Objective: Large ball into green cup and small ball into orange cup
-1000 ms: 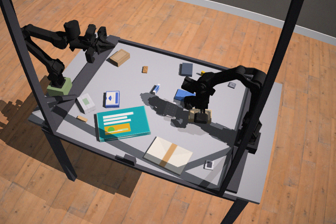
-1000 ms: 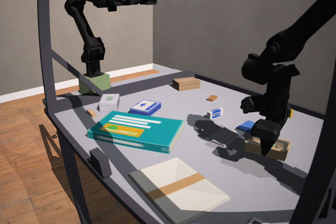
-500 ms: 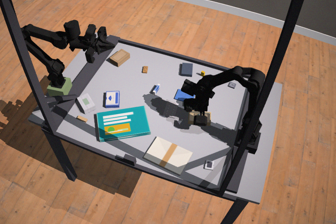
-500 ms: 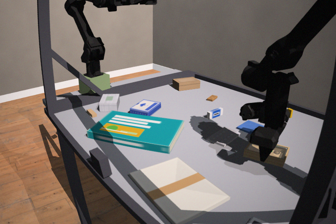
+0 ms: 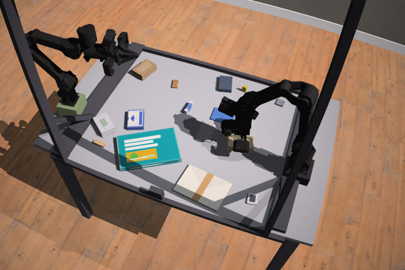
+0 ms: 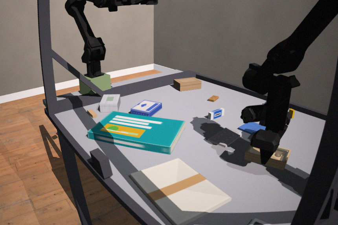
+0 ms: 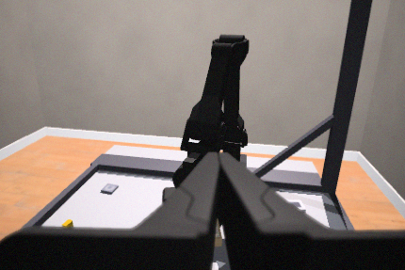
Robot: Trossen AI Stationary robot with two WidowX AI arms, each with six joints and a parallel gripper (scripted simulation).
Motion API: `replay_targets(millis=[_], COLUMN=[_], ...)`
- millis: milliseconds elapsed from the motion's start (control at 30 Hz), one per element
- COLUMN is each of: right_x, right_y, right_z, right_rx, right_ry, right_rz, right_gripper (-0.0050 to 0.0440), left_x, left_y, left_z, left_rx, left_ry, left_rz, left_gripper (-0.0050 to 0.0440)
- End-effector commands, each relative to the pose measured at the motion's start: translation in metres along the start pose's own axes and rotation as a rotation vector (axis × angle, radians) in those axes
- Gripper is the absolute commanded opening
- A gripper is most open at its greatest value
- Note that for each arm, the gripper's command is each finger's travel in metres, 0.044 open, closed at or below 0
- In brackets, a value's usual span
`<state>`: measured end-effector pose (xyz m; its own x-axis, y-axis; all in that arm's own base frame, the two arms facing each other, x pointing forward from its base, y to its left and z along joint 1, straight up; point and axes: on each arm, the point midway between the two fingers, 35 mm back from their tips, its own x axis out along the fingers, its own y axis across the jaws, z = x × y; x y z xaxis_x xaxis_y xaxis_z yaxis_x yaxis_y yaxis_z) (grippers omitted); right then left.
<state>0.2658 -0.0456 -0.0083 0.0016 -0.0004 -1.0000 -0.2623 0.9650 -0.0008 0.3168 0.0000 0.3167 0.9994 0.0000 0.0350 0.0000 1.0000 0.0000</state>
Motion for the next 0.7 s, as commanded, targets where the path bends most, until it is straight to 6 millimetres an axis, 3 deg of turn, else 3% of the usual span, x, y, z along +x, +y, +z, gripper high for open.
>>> replay_targets(millis=[0, 133, 167, 667], right_x=[0.0025, 0.0025, -0.0047, -0.0045], right_y=[0.0008, 0.0008, -0.0026, -0.0027], right_z=[-0.0004, -0.0004, 0.0068, 0.007], right_rx=[0.002, 0.002, 0.002, 0.002], right_ry=[0.001, 0.001, -0.026, -0.024], right_rz=[-0.001, -0.001, -0.014, -0.012], right_gripper=[-0.005, -0.005, 0.0395, 0.0395], left_x=[-0.0009, -0.0009, -0.0009, -0.0009], left_y=[0.0, 0.0, 0.0, 0.0], left_z=[0.0062, 0.0062, 0.0062, 0.0062], left_rx=[0.0, 0.0, 0.0, 0.0], left_ry=[-0.015, -0.015, -0.015, -0.015], left_rz=[0.0, 0.0, 0.0, 0.0], left_gripper=[-0.005, -0.005, -0.005, -0.005])
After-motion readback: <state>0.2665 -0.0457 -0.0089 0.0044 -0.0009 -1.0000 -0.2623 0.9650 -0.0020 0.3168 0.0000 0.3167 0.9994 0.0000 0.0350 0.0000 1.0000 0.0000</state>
